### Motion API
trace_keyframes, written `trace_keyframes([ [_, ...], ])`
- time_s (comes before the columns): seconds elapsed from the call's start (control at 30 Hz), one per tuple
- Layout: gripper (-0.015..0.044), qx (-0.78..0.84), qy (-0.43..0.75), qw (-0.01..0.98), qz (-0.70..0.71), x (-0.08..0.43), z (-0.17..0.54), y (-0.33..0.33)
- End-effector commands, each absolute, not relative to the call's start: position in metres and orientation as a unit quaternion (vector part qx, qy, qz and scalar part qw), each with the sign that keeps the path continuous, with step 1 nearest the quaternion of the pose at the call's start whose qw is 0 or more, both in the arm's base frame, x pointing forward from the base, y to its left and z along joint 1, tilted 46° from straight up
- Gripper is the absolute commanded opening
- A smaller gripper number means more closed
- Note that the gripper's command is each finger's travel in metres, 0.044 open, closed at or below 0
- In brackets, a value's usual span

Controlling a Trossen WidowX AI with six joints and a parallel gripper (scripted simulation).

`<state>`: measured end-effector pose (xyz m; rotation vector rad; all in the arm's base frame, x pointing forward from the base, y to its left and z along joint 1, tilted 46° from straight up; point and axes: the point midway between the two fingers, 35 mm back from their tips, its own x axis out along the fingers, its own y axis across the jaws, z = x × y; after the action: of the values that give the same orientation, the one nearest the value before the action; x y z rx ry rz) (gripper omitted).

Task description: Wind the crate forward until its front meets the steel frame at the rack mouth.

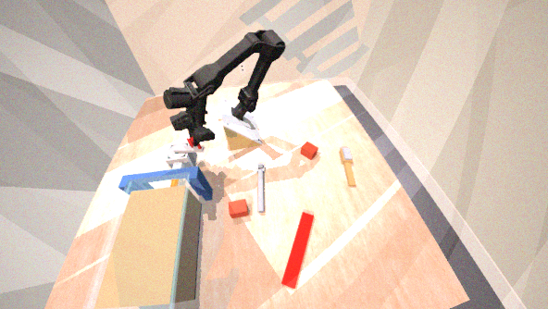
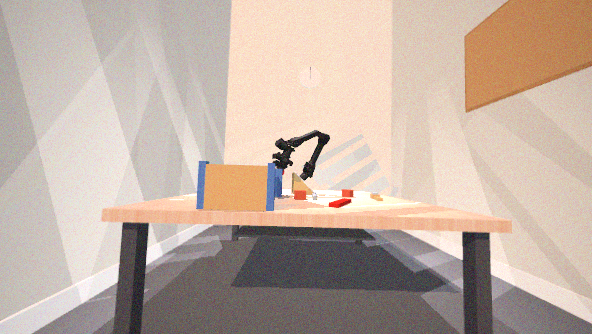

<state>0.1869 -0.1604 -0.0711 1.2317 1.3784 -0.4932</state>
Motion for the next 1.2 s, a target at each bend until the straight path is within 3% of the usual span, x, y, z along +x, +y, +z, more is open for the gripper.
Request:
trace_keyframes([
  [0.0,0.0,0.525,0.597,0.567,-0.217,0.172,-0.072,-0.158],
  [1.17,0.0,0.524,0.598,0.566,-0.219,0.12,-0.081,-0.168],
])
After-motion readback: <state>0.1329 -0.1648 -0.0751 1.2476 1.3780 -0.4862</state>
